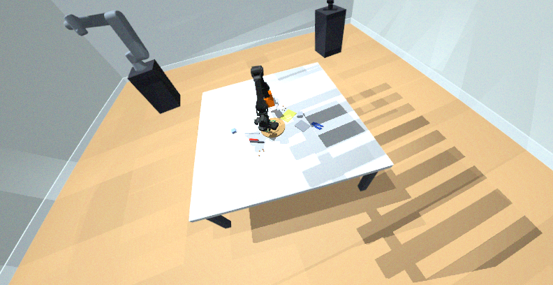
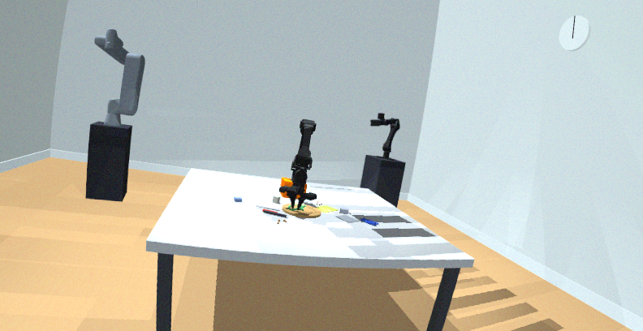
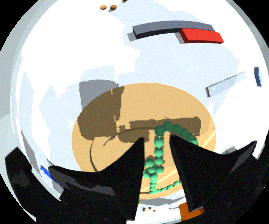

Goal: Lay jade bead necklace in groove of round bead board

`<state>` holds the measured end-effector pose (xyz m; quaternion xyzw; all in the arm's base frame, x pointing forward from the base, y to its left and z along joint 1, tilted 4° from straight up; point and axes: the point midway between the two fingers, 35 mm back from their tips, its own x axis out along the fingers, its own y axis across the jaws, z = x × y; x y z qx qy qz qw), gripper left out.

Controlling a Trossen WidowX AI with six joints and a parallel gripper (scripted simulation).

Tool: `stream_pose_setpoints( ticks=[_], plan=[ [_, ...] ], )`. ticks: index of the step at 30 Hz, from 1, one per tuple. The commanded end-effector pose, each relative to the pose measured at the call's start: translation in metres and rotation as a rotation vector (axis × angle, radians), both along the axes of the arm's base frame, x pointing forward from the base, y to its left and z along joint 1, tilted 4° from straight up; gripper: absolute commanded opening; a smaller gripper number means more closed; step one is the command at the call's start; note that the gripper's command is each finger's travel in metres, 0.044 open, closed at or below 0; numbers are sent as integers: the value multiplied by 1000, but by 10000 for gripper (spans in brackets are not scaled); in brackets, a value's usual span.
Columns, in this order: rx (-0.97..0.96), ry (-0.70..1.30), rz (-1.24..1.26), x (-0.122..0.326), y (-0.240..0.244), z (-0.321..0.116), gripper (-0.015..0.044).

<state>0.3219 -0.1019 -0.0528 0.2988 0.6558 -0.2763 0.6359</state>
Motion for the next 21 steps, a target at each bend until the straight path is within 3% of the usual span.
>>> stream_pose_setpoints(
  ticks=[1,5,21],
  plan=[
    [0,0,0,0,0,0,94],
    [0,0,0,0,0,0,0],
    [0,0,0,0,0,0,0]
  ],
)
